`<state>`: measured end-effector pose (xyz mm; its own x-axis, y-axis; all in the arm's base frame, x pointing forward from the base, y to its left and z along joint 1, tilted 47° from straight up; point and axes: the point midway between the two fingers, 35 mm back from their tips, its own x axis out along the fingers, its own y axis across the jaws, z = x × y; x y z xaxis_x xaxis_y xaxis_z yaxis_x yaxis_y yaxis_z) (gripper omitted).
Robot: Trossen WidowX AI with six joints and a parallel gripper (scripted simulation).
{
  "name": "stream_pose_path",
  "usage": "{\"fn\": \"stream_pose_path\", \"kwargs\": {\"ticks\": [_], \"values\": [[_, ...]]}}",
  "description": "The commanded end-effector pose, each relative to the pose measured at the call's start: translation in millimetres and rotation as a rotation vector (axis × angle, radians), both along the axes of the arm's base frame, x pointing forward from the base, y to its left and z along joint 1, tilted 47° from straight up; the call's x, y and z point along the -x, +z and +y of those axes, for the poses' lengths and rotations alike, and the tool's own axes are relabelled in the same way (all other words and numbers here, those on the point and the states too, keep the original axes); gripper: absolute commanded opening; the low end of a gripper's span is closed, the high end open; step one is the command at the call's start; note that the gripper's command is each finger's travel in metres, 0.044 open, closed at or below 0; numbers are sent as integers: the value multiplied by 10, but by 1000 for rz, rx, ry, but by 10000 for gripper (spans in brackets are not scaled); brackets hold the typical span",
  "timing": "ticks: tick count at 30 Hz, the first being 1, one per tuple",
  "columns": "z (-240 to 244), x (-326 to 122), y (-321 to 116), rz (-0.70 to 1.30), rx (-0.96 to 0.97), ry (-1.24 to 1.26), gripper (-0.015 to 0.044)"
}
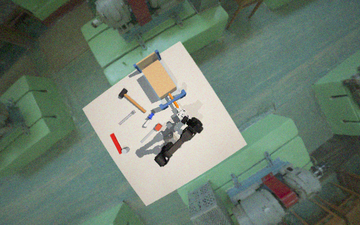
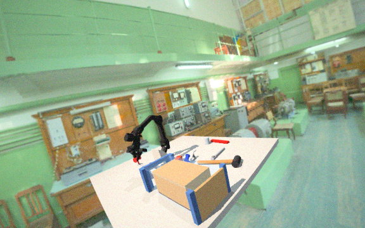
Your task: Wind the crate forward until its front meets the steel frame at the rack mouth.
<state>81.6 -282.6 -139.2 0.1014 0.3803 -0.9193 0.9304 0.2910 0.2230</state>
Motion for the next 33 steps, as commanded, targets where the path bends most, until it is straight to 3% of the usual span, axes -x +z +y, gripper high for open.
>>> {"fn": "stream_pose_path", "kwargs": {"ticks": [1, 33], "values": [[-64, -62, -103, -6, 11, 2, 0], [-249, -283, -298, -8, 13, 2, 0]]}}
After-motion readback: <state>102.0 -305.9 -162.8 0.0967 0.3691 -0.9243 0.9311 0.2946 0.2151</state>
